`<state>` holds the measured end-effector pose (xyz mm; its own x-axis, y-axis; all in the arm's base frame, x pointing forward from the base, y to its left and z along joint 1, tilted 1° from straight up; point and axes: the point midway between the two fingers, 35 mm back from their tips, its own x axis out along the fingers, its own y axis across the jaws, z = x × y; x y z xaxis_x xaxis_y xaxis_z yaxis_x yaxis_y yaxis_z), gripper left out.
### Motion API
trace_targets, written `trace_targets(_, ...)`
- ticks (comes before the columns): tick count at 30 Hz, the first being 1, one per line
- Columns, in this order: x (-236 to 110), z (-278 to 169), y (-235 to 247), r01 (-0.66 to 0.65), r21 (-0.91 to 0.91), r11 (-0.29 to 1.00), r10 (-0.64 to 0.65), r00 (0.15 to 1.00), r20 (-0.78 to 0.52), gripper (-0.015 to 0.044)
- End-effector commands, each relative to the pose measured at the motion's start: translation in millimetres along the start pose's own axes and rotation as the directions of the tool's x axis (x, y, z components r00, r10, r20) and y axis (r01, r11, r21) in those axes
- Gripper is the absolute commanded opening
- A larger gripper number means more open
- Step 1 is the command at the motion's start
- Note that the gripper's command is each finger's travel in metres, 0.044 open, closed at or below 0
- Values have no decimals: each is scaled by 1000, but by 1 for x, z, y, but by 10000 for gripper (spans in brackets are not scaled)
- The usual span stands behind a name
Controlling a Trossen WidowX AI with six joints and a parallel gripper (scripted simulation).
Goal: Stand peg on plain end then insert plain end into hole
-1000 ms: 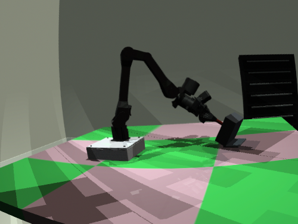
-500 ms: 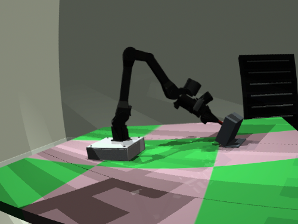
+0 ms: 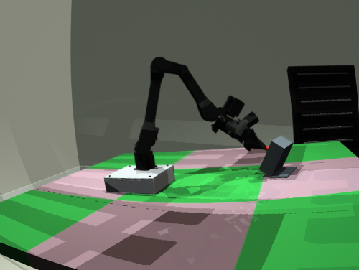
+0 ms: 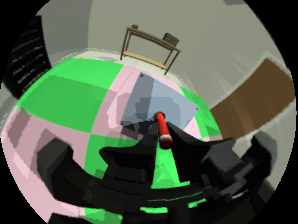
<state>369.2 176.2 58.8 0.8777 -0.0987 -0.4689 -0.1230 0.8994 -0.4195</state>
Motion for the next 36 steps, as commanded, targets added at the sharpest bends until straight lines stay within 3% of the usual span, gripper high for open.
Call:
trace_targets(1,3,1,0,-4,-3,1000,4,1000,2,0)
trace_targets(30,12,0,0,1,0,1000,-1,1000,0,0)
trace_targets(36,12,0,0,1,0,1000,-1,1000,0,158)
